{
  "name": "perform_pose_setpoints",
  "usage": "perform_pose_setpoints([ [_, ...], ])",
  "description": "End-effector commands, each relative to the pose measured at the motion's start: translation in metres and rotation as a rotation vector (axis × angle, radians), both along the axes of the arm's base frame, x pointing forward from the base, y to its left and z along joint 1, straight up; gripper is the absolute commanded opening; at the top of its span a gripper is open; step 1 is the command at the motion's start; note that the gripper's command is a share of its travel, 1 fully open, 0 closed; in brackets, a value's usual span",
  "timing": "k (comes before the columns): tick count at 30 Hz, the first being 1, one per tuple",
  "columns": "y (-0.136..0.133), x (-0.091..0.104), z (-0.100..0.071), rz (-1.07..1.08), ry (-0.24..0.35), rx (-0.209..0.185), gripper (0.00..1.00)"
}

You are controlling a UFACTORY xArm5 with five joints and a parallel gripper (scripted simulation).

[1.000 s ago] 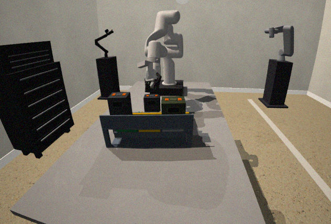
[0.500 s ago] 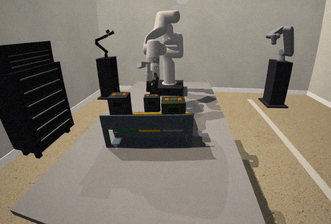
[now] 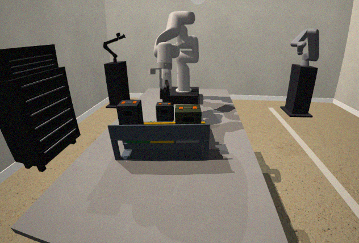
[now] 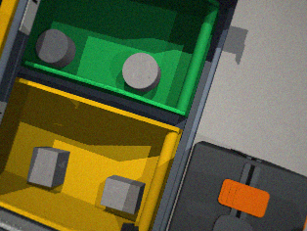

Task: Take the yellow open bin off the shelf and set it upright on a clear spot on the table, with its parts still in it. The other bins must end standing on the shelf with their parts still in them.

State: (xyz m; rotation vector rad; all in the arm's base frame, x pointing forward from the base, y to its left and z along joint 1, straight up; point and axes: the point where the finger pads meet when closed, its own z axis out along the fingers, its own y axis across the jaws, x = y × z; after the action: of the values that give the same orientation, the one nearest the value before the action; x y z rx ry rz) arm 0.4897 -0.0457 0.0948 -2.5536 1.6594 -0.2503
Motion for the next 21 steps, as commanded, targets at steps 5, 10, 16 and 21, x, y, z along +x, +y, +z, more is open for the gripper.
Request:
perform_pose_setpoints([
  [5, -0.0001, 0.0019, 0.0017, -0.141, 0.086, 0.014, 1.0],
  [10, -0.0001, 0.0019, 0.0017, -0.141, 0.086, 0.014, 1.0],
  [16, -0.0002, 0.0019, 0.0016, -0.266, 0.162, 0.037, 1.0],
  [21, -0.0002, 0.0019, 0.0017, -0.297, 0.181, 0.04, 1.0],
])
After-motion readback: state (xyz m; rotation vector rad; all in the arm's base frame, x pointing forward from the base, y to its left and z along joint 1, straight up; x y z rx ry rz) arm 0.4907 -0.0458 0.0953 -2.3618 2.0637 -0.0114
